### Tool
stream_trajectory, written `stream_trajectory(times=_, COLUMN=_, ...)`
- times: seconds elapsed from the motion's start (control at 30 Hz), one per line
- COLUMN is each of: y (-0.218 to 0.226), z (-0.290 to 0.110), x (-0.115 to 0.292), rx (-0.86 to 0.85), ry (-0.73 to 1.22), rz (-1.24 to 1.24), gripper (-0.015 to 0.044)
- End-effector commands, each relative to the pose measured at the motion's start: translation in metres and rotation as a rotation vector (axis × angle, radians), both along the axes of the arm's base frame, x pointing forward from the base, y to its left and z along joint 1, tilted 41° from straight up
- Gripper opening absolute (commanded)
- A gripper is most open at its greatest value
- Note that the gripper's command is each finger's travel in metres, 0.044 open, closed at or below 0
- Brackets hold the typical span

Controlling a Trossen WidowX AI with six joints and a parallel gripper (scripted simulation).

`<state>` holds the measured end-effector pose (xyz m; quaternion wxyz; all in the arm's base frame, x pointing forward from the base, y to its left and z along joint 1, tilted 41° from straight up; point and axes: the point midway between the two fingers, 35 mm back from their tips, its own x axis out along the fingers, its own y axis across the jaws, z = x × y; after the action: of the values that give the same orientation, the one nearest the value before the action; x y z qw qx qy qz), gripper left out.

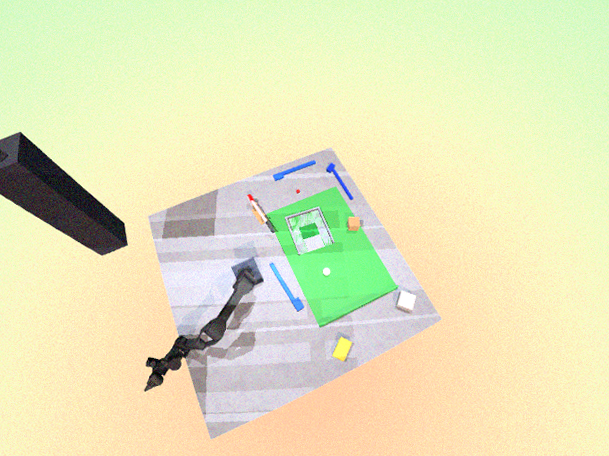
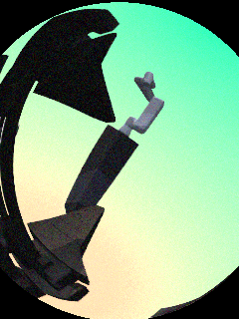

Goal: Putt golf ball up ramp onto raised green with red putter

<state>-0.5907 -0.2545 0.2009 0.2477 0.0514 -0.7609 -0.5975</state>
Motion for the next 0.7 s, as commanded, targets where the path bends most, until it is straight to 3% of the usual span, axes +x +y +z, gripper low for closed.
stream_trajectory(times=0.0, y=0.0, z=0.0, x=0.0, rx=0.002, ry=0.0, rz=-0.001, gripper=0.0426)
stream_trajectory(times=0.2, y=0.004, z=-0.005, x=0.001, rx=0.084, ry=0.01, rz=-0.053, gripper=0.044)
stream_trajectory(times=0.67, y=-0.117, z=0.091, x=0.095, rx=0.177, ry=0.182, rz=0.13, gripper=0.044)
